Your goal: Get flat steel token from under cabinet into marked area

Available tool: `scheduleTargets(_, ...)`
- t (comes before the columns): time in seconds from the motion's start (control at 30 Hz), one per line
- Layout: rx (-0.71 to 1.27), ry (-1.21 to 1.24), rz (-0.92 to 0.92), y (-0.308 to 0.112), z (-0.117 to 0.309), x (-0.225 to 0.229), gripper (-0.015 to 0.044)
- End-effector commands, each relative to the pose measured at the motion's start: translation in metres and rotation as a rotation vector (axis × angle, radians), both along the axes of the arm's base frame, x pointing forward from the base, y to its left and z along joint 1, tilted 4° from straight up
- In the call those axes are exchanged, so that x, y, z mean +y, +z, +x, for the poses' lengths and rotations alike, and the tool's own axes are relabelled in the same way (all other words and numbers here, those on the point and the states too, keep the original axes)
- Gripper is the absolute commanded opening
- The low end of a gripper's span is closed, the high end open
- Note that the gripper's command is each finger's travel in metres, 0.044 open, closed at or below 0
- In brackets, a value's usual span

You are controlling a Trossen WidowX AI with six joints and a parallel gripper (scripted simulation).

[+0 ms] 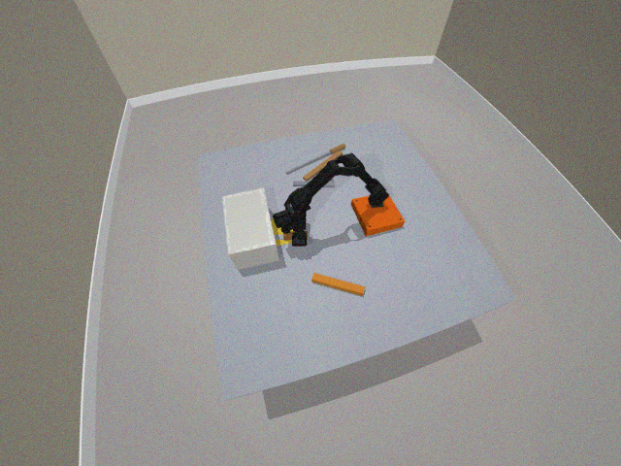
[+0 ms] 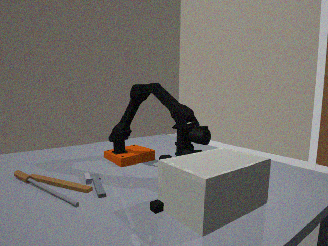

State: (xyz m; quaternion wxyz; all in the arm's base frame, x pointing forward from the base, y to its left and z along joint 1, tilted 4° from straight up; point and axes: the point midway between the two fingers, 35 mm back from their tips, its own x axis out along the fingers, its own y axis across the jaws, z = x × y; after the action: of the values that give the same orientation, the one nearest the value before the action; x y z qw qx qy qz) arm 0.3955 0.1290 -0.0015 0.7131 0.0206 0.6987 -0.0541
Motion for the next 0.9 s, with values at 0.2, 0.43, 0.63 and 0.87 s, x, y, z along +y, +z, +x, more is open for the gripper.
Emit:
scheduleTargets(0.2,0.004,-0.004,-0.006,-0.001,-0.011,0.001,0.0)
scheduleTargets(0.43,0.004,-0.004,-0.006,-0.002,-0.018,0.002,0.0)
scheduleTargets(0.63,0.005,-0.004,-0.005,-0.002,-0.024,0.003,0.0)
scheduleTargets(0.87,0.005,-0.004,-0.005,-0.002,-0.03,0.003,0.0)
